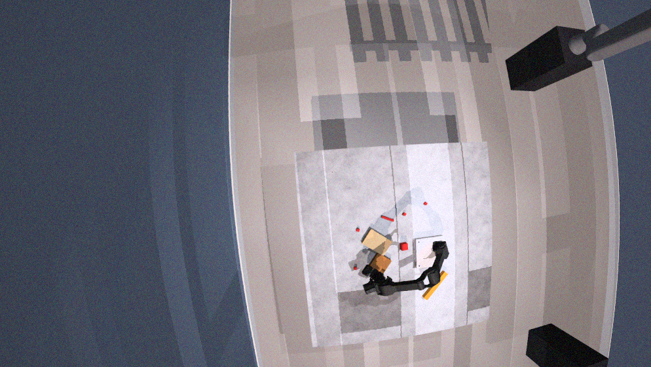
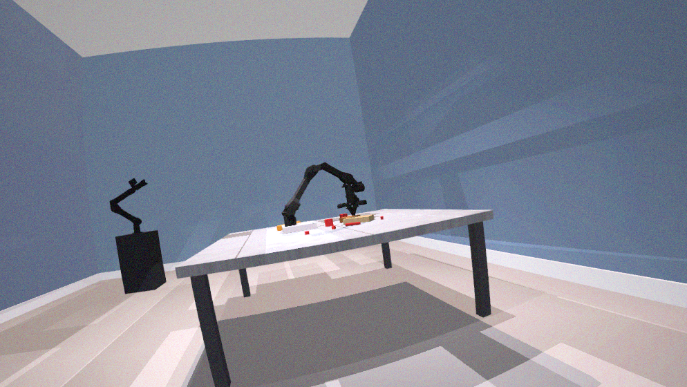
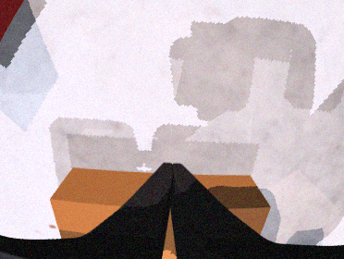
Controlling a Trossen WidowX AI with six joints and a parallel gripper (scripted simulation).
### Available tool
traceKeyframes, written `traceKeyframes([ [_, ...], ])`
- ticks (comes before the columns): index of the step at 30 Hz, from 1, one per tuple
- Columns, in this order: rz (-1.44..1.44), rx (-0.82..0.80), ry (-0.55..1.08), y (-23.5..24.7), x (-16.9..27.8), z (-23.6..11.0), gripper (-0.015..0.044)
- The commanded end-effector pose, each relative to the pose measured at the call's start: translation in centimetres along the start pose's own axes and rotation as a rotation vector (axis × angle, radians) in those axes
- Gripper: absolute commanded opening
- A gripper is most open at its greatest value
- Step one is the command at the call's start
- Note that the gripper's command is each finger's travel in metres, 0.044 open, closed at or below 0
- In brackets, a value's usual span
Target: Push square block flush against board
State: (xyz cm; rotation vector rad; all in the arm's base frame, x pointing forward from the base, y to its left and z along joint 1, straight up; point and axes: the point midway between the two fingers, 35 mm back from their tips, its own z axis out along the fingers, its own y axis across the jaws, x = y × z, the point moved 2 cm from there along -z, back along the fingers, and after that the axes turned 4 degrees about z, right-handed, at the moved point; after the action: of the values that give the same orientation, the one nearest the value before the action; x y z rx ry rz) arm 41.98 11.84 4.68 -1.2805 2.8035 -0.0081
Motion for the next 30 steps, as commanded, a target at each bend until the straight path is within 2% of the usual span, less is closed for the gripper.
traceKeyframes([
  [1, 0.003, -0.01, 0.022, 0.0, 1.0, 0.6, 0.0],
  [30, 0.003, -0.01, 0.025, 0.0, 3.7, 0.7, 0.0],
])
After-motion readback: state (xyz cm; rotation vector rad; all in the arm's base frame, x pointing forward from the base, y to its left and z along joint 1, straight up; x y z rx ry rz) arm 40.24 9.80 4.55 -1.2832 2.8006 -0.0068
